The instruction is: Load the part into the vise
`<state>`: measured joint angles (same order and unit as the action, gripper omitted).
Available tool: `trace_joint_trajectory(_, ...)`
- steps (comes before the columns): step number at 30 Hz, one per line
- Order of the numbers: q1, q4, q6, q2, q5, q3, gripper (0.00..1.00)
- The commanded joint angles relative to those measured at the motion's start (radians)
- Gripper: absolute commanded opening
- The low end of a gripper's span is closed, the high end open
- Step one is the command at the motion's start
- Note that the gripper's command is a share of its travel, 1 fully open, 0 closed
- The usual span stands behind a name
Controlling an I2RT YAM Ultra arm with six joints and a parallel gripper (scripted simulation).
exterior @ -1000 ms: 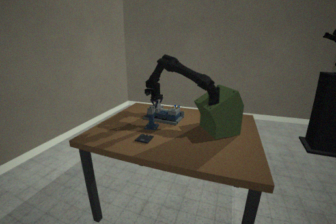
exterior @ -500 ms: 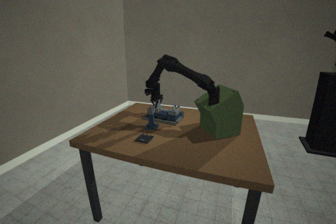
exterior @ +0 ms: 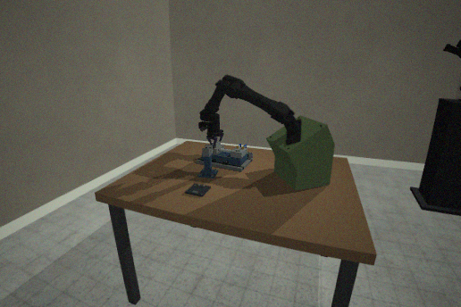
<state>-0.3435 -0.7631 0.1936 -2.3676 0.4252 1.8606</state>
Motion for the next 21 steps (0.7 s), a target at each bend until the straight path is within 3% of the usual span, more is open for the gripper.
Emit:
trace_joint_trajectory(1, -0.018, 0.019, -0.005, 0.027, -0.003, -0.012, 0.0)
trace_joint_trajectory(21, -0.018, 0.021, -0.006, 0.014, -0.003, -0.019, 0.0)
